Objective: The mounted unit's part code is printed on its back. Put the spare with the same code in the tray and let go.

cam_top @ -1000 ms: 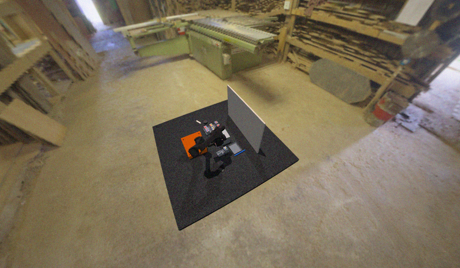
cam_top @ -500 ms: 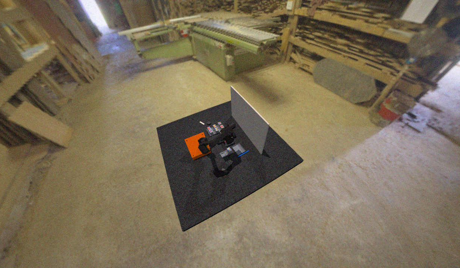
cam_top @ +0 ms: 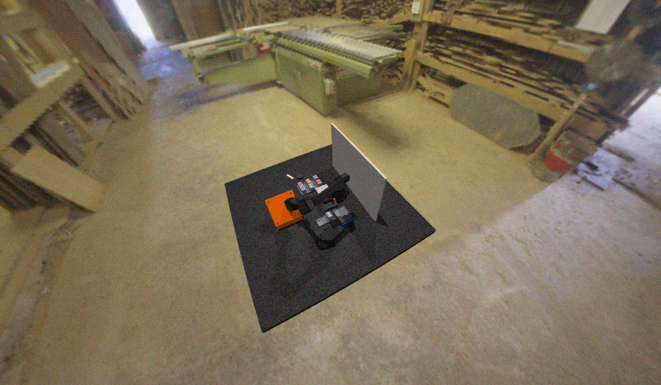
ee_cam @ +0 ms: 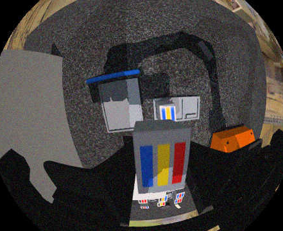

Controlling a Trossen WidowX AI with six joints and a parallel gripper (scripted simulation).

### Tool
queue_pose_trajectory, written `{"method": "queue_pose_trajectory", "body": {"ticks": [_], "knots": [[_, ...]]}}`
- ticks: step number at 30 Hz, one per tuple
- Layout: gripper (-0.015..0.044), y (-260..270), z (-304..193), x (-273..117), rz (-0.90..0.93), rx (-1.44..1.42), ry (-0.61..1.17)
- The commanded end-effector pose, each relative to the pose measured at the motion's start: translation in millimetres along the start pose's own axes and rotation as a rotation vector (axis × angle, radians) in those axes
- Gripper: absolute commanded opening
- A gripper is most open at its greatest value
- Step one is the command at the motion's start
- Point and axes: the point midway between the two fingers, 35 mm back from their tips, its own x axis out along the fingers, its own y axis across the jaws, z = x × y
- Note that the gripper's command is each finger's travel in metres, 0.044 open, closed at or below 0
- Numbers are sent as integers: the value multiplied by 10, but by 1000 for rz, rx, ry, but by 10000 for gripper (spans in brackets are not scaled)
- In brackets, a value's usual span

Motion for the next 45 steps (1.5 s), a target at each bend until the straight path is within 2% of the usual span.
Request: {"method": "queue_pose_trajectory", "body": {"ticks": [1,10,45], "knots": [[0,183,6,24,2,-1,-5],[0,576,-5,134,-3,-5,-11],[0,640,-29,438,-3,-4,-3]]}}
